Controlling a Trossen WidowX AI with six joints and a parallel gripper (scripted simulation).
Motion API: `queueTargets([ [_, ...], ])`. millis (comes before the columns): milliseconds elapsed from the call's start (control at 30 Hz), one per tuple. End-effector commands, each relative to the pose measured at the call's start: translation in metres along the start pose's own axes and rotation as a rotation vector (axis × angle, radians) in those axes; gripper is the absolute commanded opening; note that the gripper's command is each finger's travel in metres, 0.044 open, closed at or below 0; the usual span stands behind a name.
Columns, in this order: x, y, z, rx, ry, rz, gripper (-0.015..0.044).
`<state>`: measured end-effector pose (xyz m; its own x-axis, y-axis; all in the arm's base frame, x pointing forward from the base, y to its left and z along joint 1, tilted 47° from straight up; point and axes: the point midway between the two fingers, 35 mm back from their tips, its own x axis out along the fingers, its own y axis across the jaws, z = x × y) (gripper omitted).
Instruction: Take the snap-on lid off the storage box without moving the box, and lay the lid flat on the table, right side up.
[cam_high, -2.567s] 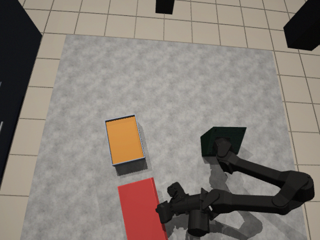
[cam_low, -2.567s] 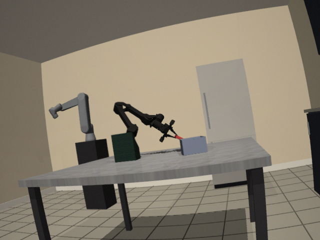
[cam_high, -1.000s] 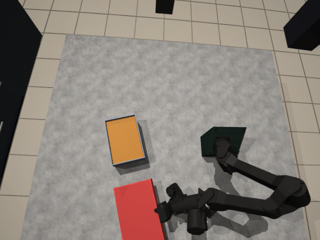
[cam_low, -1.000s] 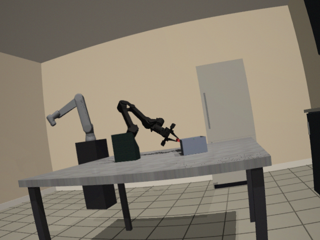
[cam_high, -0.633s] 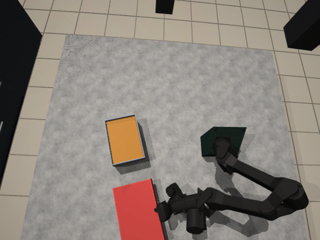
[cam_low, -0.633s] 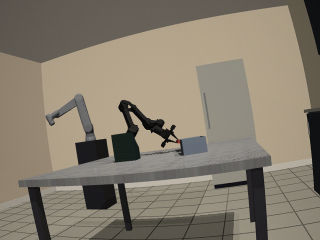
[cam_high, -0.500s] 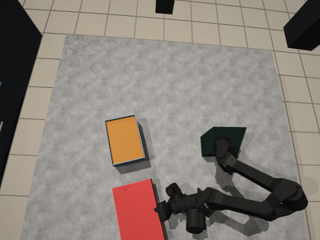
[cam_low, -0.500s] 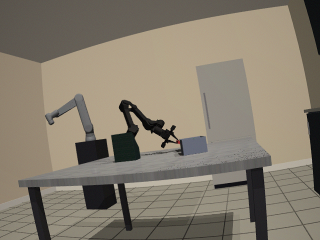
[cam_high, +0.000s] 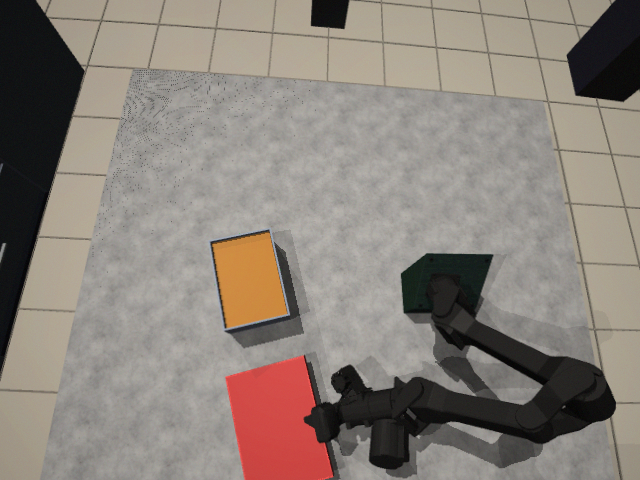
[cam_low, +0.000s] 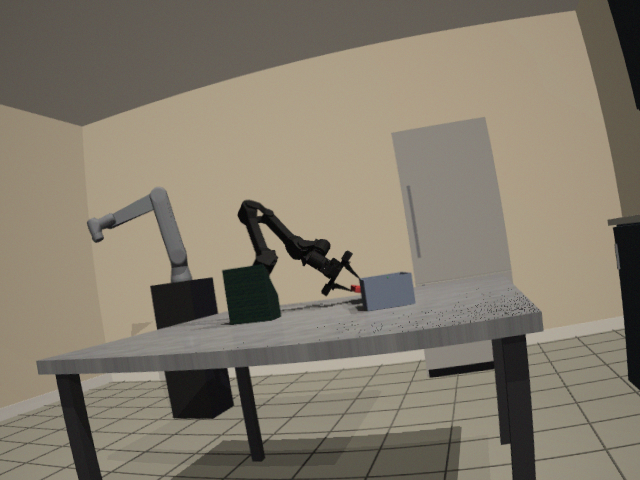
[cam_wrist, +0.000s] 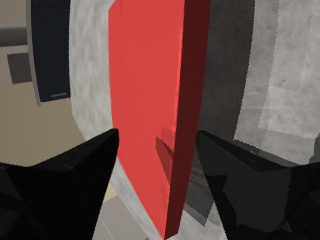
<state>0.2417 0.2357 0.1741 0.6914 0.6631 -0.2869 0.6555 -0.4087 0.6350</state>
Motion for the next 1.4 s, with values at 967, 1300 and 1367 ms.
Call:
queueTargets([
  [967,-0.048,-0.042,0.001,0.003,0.004,-0.004,0.044],
  [1300,-0.058,-0.035,-0.002,0.003,0.004,-0.003,0.044],
  [1367,-0.062,-0.033,-0.002,0.003,0.004,-0.003,0.044],
])
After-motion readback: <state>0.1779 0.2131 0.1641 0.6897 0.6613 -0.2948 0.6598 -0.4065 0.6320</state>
